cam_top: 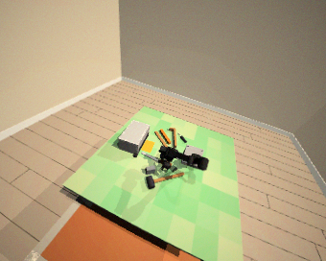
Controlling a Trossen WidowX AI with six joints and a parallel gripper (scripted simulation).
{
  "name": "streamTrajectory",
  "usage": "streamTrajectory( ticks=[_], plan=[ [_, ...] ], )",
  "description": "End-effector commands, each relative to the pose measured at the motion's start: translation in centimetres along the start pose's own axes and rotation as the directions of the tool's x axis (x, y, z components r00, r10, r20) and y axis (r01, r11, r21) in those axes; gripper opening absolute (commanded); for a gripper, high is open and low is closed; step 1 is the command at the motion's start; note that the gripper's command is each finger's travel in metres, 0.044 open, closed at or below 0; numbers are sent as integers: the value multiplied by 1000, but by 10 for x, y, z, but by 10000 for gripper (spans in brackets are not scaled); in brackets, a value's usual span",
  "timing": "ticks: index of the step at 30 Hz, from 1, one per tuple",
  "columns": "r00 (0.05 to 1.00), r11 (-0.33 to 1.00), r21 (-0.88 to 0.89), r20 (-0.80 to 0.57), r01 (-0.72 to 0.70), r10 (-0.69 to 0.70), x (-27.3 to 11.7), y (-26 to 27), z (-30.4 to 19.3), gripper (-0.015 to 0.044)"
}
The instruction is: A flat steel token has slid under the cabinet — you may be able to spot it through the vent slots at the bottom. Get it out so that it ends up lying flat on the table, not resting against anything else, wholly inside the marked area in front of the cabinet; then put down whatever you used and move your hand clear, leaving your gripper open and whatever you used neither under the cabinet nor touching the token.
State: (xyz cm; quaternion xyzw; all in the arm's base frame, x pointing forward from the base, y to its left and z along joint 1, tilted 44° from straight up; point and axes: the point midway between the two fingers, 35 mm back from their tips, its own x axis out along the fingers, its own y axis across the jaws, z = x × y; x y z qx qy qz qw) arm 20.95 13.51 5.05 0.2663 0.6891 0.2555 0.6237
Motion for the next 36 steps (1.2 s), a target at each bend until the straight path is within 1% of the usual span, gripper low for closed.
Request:
streamTrajectory(
  ticks=[1, 11, 15, 24, 28, 36],
  plan=[
    [1000, 1000, 1, -1, -3, 3, 1, 0, 0, 270],
    [1000, 1000, 6, -1, -3, 3, 4, 0, -4, 270],
    [1000, 1000, -5, 4, -1, 1, 2, 0, 0, 165],
    [1000, 1000, -5, 4, -1, 1, 2, 0, 0, 105],
    [1000, 1000, -5, 4, -1, 1, 2, 0, 0, 0],
    [1000, 1000, -6, 3, -1, 1, 2, 0, 5, 0]
  ],
)
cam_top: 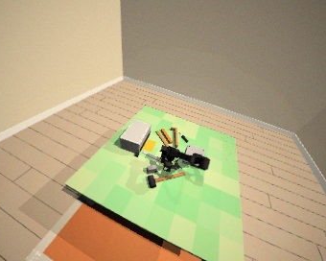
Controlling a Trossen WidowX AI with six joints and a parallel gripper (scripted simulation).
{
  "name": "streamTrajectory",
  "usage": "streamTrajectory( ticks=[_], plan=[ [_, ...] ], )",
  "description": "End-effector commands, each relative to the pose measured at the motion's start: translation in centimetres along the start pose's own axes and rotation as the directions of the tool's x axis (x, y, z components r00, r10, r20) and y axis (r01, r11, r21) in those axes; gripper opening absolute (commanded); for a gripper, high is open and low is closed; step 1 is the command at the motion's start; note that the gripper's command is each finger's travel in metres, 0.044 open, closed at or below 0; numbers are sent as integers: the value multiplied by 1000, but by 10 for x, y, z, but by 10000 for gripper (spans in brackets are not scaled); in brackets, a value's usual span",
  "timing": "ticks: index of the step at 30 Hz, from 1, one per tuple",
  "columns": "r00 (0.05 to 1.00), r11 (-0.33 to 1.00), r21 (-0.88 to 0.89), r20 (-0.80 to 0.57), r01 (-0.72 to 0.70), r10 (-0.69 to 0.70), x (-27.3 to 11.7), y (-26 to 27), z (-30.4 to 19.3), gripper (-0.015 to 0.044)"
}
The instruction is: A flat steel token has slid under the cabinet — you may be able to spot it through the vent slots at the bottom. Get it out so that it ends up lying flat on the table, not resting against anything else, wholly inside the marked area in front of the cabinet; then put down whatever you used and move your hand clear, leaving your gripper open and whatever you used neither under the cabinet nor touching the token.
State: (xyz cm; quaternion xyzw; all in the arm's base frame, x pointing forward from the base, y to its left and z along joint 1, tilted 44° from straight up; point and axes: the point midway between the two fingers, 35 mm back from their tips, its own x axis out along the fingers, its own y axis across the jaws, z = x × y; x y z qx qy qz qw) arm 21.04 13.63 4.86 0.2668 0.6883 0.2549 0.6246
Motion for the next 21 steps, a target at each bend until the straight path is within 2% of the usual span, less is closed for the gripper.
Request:
streamTrajectory(
  ticks=[1, 21],
  plan=[
    [1000, 1000, -7, 0, -1, 1, 0, 1, 5, 0],
    [1000, 1000, -11, -1, -2, 2, 0, 0, 28, 0]
  ],
)
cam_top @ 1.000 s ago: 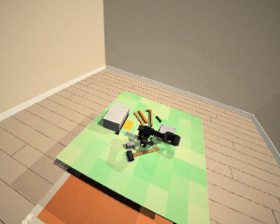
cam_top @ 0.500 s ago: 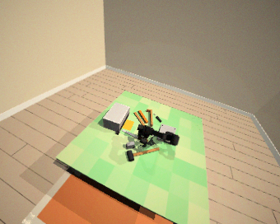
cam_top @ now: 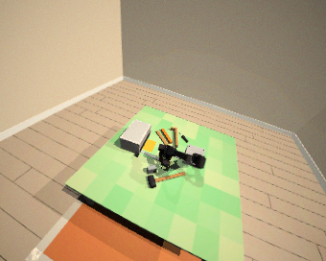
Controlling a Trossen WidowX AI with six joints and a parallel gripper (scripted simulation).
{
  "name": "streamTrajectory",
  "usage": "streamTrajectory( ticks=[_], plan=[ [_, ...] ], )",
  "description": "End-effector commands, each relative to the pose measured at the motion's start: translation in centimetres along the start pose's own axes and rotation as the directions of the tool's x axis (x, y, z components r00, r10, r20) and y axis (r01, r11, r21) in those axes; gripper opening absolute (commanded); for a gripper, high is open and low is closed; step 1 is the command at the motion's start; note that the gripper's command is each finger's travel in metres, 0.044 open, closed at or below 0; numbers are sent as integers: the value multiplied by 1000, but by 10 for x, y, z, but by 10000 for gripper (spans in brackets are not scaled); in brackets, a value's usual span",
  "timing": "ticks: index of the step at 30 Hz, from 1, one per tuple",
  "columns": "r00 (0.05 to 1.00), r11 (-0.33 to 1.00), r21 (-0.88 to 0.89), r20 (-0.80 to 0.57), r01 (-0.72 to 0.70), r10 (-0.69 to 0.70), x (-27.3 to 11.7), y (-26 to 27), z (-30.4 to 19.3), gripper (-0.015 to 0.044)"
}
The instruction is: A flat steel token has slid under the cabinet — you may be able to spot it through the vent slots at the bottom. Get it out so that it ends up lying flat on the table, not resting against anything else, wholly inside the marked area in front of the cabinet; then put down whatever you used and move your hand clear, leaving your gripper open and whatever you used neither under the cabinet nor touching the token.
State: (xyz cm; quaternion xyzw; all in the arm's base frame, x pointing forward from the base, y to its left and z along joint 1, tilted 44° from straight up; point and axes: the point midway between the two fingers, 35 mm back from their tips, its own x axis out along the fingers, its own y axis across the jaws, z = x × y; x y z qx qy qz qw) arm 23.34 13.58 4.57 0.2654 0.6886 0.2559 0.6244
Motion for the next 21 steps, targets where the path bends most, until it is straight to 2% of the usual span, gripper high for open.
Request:
streamTrajectory(
  ticks=[1, 21],
  plan=[
    [1000, 1000, -8, 0, -3, 3, 0, 1, 6, 0],
    [1000, 1000, -10, 1, -3, 3, -1, 0, 30, 0]
  ],
)
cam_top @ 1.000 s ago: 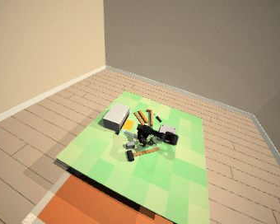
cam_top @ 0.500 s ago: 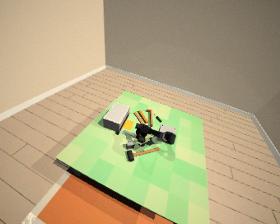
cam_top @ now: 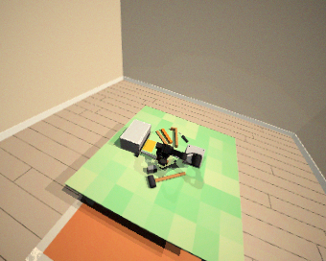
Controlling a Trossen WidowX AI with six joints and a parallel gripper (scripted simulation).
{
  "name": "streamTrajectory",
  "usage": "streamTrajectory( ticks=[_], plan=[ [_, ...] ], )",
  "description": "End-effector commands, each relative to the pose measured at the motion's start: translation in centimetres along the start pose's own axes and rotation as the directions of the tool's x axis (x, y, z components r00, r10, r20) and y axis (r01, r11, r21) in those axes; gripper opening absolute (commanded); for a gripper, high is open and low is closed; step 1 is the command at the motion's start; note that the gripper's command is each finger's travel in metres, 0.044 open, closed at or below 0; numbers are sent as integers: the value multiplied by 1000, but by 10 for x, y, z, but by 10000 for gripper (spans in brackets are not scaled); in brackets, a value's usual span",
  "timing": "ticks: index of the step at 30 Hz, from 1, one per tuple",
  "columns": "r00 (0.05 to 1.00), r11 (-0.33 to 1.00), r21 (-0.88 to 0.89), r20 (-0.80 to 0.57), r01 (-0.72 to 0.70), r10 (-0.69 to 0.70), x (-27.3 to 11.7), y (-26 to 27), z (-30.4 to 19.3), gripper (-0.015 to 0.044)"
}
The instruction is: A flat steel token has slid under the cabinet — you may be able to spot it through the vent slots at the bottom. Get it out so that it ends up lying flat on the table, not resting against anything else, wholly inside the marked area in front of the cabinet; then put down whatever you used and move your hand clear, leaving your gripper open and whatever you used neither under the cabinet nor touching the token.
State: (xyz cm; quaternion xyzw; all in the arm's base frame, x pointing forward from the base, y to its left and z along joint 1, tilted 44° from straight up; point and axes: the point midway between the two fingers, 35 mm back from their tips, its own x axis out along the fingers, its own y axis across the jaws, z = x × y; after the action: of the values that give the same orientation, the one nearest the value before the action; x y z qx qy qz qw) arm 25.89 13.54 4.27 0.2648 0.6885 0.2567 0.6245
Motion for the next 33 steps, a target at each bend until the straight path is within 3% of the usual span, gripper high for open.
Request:
streamTrajectory(
  ticks=[1, 33],
  plan=[
    [1000, 1000, -9, 1, -3, 3, 0, 1, 6, 0],
    [1000, 1000, -10, 3, -3, 3, -1, 0, 43, 0]
  ],
)
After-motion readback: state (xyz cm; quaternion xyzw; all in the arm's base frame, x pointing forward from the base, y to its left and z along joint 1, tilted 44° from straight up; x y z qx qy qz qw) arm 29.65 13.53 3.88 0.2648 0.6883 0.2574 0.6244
